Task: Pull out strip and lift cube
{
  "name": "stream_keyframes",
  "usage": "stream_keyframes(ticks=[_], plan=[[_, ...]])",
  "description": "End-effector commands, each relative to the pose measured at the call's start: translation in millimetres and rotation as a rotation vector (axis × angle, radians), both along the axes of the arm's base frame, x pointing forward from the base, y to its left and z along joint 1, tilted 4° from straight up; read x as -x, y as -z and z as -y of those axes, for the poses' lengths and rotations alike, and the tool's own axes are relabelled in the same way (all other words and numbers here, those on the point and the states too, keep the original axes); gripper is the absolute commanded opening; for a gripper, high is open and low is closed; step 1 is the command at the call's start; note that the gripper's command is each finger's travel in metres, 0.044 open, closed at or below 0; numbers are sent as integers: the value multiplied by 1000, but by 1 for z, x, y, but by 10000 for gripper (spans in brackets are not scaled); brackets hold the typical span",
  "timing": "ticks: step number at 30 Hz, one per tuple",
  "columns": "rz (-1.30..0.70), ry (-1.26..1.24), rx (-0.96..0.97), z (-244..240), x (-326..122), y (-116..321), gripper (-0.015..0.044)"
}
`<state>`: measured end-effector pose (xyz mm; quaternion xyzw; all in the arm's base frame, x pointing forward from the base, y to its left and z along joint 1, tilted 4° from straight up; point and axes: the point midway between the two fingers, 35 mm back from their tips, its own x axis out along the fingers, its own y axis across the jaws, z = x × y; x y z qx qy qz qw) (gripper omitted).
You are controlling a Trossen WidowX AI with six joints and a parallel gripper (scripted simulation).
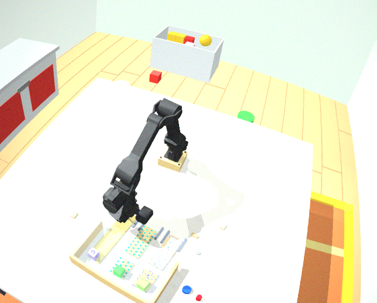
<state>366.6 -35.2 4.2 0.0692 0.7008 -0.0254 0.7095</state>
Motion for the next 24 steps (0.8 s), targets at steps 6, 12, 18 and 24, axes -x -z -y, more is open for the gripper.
stream_keyframes(ticks=[6, 12, 18, 24], plan=[[0, 3, 4, 0, -1, 2, 0], [0, 3, 4, 0, -1, 3, 0], [0, 3, 4, 0, -1, 3, 0], [0, 3, 4, 0, -2, 4, 0]])
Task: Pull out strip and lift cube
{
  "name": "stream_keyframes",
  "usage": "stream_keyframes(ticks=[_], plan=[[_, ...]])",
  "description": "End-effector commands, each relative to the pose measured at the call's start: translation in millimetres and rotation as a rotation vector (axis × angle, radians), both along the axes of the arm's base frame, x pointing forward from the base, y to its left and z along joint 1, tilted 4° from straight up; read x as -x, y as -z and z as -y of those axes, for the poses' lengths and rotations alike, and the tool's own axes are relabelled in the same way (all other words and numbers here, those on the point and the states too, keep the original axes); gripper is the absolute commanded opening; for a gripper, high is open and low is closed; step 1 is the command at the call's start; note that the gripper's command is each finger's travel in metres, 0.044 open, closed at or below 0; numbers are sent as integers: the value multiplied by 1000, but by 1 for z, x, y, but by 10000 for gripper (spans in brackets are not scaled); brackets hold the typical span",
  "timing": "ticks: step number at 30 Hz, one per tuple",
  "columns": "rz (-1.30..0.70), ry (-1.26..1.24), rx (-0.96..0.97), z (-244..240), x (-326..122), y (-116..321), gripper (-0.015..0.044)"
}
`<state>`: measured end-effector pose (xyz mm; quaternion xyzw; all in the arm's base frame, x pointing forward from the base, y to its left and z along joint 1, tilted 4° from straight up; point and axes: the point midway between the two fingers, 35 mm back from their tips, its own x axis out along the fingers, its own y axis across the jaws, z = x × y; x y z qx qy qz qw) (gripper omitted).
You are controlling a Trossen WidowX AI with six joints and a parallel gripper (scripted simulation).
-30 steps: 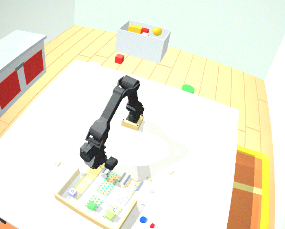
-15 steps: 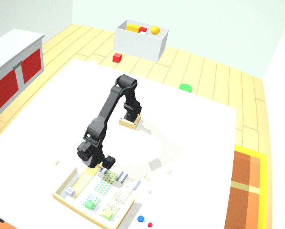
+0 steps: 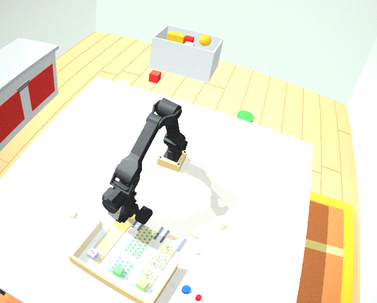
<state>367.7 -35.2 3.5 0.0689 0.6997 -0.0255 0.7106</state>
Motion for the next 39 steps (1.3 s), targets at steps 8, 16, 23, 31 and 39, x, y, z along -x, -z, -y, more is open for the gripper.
stream_keyframes(ticks=[8, 16, 23, 31, 39], plan=[[-3, 4, 3, 0, -2, 4, 0], [-3, 4, 3, 0, 1, 4, 0], [-4, 4, 3, -2, 12, 5, 0], [-5, 4, 3, -3, 25, 5, 0], [-6, 4, 3, -4, 37, 6, 0]])
